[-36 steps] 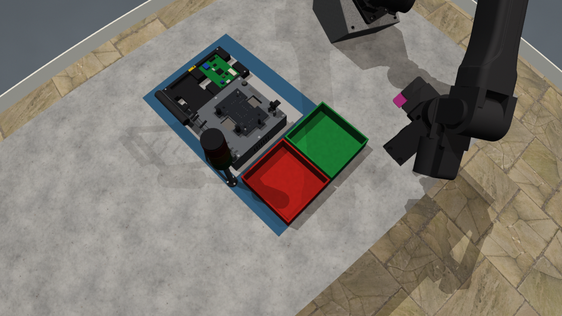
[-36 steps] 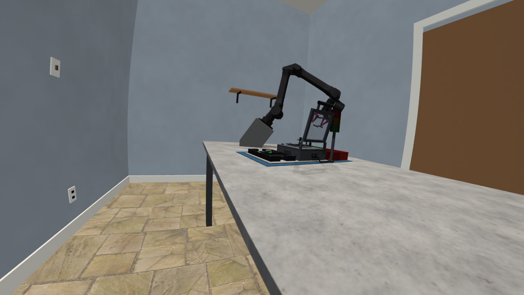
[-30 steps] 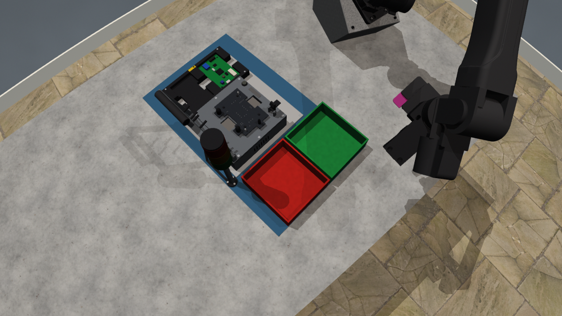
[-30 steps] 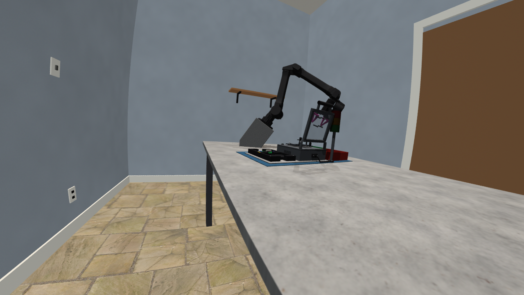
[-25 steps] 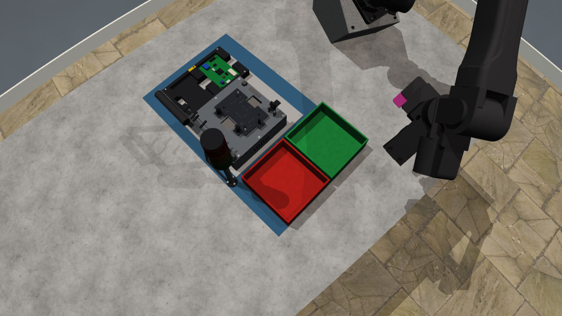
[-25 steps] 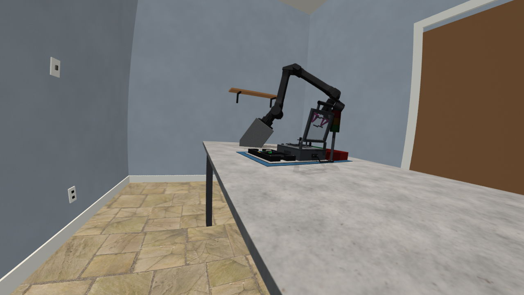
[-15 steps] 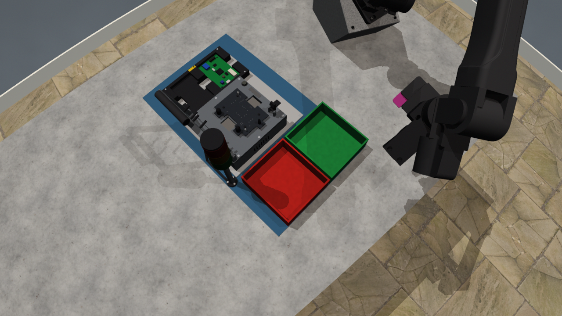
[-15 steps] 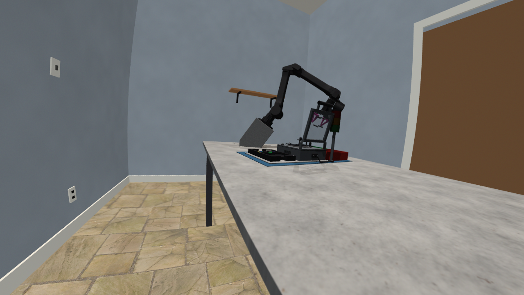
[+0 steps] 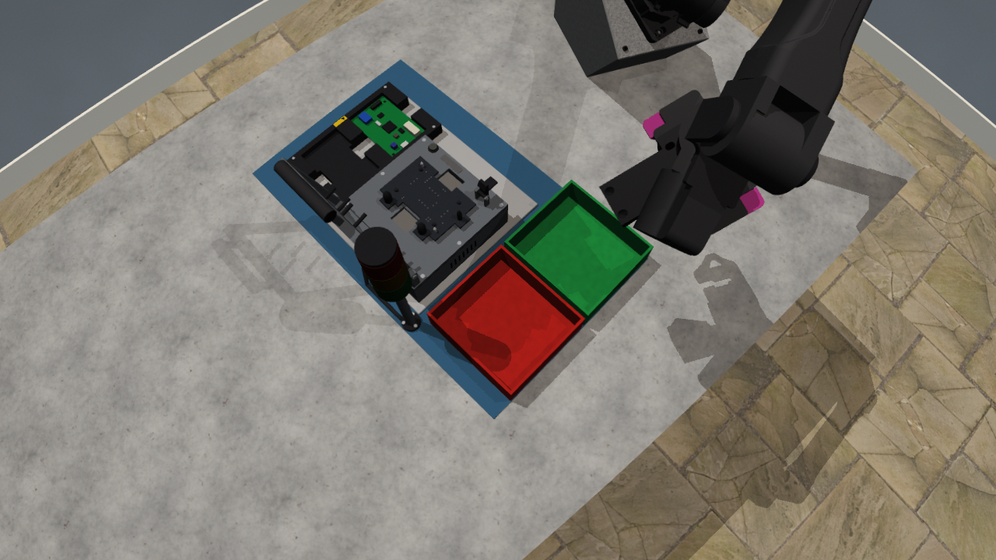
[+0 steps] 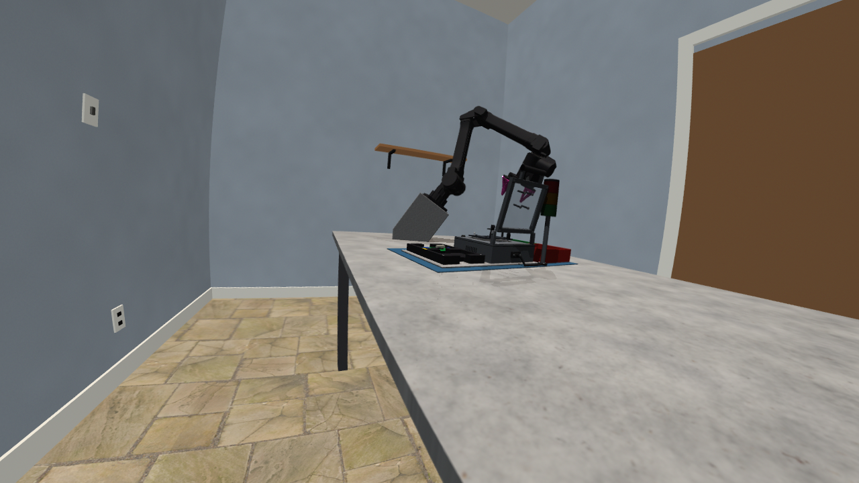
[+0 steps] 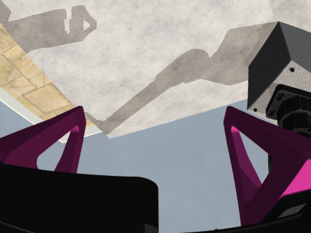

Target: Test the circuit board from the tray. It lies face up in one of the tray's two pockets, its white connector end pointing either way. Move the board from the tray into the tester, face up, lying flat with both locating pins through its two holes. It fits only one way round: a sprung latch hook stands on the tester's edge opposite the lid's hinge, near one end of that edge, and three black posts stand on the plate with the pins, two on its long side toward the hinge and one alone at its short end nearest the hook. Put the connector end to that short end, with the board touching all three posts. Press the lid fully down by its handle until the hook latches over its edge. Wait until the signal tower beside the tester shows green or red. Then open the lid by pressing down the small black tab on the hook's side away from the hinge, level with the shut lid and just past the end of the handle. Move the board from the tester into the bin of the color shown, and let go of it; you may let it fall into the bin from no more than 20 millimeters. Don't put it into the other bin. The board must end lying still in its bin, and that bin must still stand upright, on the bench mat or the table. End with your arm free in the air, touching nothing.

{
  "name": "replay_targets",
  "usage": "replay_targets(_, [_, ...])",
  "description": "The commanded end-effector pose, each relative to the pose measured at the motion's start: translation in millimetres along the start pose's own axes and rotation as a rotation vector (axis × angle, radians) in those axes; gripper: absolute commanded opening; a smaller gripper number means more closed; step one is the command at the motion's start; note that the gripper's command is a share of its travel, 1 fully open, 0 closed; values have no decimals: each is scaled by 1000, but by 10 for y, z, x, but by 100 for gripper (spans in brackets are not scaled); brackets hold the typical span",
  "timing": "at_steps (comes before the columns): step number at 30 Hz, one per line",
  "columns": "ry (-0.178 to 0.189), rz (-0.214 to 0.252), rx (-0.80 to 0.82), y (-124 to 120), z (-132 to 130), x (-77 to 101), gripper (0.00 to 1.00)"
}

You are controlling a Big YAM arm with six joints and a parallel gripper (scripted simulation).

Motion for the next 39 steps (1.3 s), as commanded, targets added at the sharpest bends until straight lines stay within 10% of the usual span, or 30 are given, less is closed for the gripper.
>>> replay_targets(1, [39, -34, -48, 72, -275, 179, 100])
replay_targets(15, [206, -182, -516, 976, -1962, 784, 100])
replay_targets(28, [418, -314, -1123, 1801, -4094, 1366, 100])
replay_targets(39, [446, -348, -1211, 1871, -4374, 1532, 100])
Point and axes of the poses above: the point where the finger pads meet when closed, its own x axis back along the fingers, its own z axis across the jaws, y = z × x, the point moved 2 cm from there along x, back along the fingers, and after that the axes turned 4 degrees about x, right-handed, at the moved point
